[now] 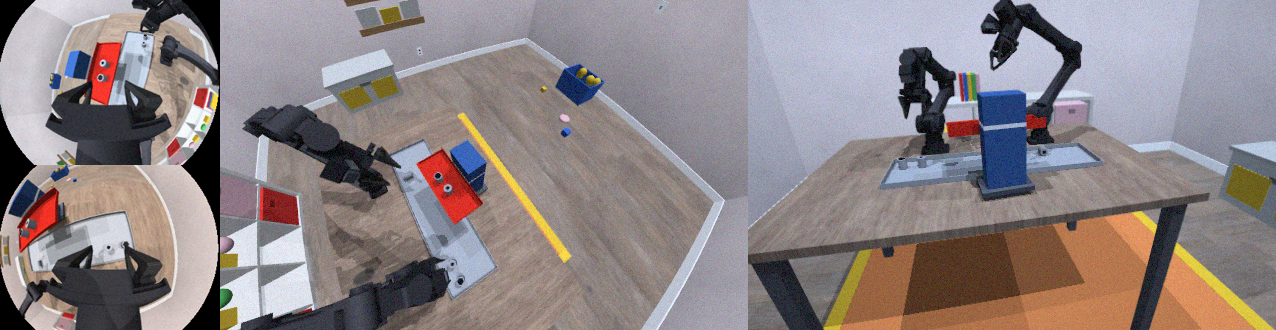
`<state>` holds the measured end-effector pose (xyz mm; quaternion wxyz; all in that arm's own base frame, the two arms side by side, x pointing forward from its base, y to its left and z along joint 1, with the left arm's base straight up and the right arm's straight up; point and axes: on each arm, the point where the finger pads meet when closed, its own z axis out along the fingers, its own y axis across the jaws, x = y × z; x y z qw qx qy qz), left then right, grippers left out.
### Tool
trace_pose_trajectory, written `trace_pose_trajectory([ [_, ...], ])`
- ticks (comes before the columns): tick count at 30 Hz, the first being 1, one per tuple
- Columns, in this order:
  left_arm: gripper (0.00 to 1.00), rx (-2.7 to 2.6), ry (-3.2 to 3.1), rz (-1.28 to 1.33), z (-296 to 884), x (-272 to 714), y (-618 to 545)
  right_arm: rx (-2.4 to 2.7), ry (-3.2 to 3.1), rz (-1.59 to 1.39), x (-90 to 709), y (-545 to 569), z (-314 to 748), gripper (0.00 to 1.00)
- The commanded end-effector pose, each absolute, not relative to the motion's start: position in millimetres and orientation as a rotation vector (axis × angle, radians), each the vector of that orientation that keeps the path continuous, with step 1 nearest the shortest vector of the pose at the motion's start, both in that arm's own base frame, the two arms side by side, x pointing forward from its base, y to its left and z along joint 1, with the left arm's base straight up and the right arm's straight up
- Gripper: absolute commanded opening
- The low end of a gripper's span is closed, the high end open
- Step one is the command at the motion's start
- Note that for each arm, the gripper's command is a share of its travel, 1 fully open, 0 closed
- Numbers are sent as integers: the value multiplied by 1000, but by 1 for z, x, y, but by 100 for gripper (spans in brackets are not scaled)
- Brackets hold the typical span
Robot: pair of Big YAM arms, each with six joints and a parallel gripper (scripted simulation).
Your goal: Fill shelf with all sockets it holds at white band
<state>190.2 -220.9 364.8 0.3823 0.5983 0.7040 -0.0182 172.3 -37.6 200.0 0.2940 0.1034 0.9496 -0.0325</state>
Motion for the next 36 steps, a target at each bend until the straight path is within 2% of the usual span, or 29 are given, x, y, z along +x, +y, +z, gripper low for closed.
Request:
trace_pose_trajectory([
  [1, 65, 1293, 1966, -81, 355, 186, -192, 273, 2484, -91, 177, -39, 206, 65],
  [22, 65, 583, 2388, -78, 275, 172, -80, 276, 2486, -89, 177, -39, 181, 65],
  [36, 65, 346, 2488, -71, 248, 167, -43, 277, 2486, -88, 177, -38, 163, 65],
])
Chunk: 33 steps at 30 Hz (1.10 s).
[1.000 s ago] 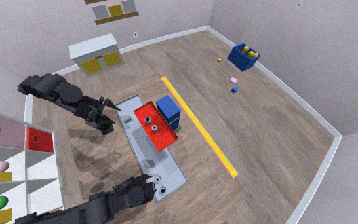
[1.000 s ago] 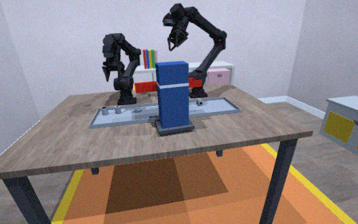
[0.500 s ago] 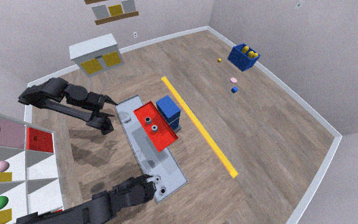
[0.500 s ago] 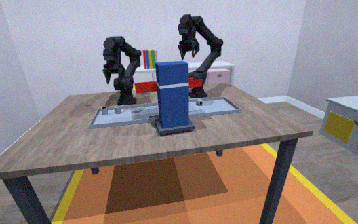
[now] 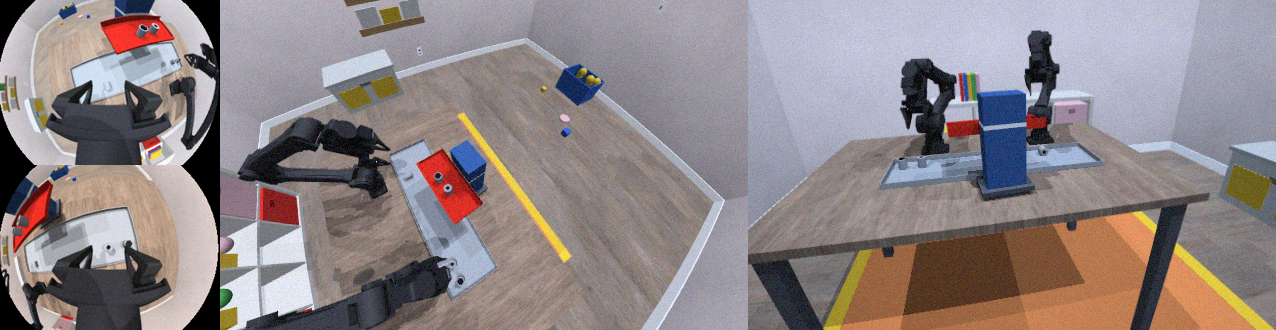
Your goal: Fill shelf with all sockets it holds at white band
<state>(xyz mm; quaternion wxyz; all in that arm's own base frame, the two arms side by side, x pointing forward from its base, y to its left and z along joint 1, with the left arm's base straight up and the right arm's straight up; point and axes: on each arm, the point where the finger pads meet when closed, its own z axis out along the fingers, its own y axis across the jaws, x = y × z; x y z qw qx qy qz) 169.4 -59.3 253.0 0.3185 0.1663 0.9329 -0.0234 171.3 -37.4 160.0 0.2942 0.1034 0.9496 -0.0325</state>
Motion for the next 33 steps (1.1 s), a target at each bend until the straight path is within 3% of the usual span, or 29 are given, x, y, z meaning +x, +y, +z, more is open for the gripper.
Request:
trace_pose_trajectory([
  [1, 65, 328, 2492, -73, 247, 167, -40, 277, 2486, -88, 177, -38, 161, 65],
  [33, 65, 259, 2502, -87, 244, 138, -32, 277, 2478, -88, 179, -39, 127, 65],
])
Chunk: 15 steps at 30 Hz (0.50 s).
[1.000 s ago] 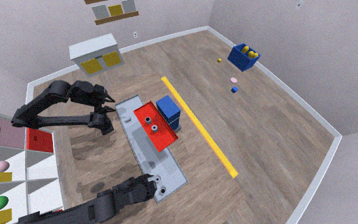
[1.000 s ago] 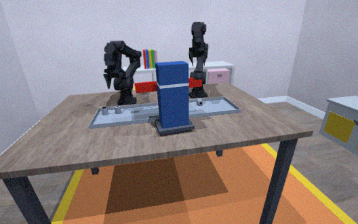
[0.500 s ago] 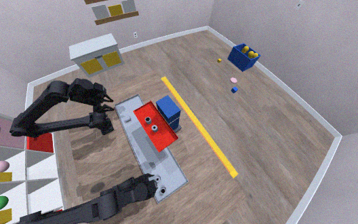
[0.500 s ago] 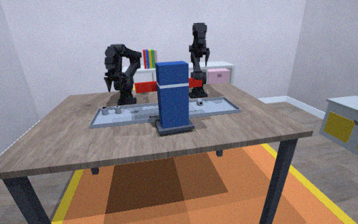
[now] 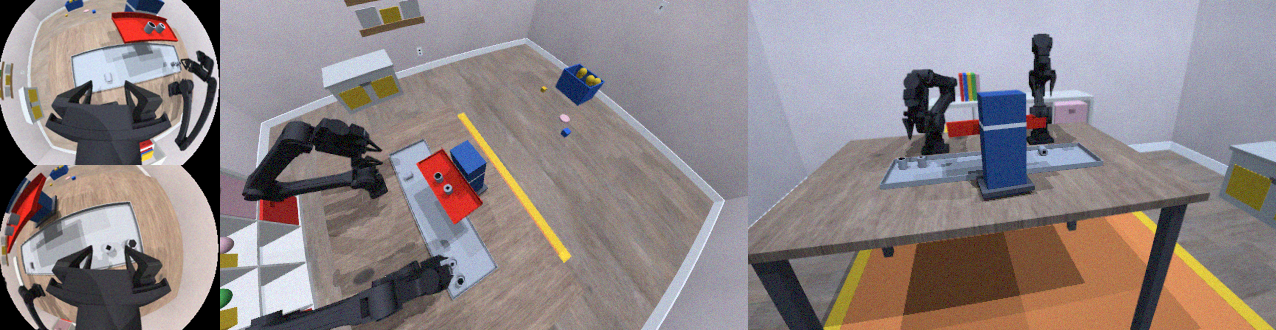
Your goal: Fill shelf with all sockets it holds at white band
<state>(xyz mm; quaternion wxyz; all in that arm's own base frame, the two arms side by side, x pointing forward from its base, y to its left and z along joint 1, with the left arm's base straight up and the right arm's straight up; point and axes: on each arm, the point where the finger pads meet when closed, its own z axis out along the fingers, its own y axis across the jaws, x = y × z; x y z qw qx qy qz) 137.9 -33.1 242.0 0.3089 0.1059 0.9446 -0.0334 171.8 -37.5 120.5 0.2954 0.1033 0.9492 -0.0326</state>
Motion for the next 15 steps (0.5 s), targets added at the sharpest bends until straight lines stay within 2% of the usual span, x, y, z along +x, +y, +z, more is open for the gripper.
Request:
trace_pose_trajectory([
  [1, 65, 259, 2497, -88, 245, 140, -33, 277, 2478, -88, 179, -39, 126, 65],
  [15, 65, 249, 2502, -84, 236, 149, -34, 277, 2481, -87, 180, -39, 120, 65],
])
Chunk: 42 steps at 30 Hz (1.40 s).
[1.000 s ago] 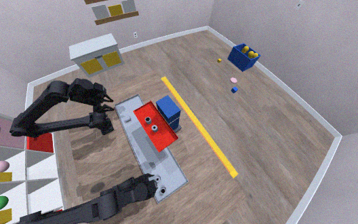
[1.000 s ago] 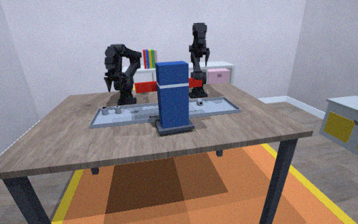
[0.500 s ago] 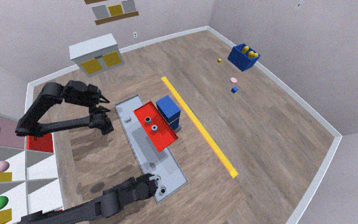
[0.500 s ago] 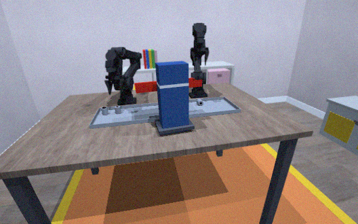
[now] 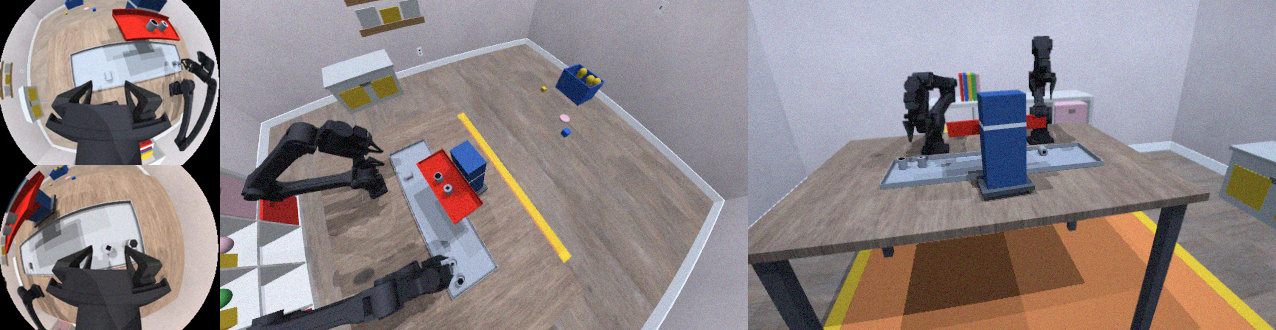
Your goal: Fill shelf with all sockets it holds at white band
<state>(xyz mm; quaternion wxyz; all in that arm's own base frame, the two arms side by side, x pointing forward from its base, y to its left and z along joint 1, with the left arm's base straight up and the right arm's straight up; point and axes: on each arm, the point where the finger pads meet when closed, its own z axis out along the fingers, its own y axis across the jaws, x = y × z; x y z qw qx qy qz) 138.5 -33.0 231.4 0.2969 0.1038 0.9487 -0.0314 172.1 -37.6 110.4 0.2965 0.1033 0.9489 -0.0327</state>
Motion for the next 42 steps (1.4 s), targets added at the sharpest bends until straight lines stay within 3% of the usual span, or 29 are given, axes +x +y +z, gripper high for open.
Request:
trace_pose_trajectory([
  [1, 65, 246, 2504, -83, 235, 149, -33, 277, 2481, -87, 180, -39, 120, 65],
  [25, 65, 265, 2503, -84, 208, 166, -38, 262, 2406, -100, 166, -37, 173, 65],
  [29, 65, 260, 2501, -83, 205, 170, -38, 277, 2501, -86, 170, -37, 126, 65],
  [42, 65, 262, 2498, -85, 198, 176, -40, 277, 2482, -87, 174, -37, 132, 65],
])
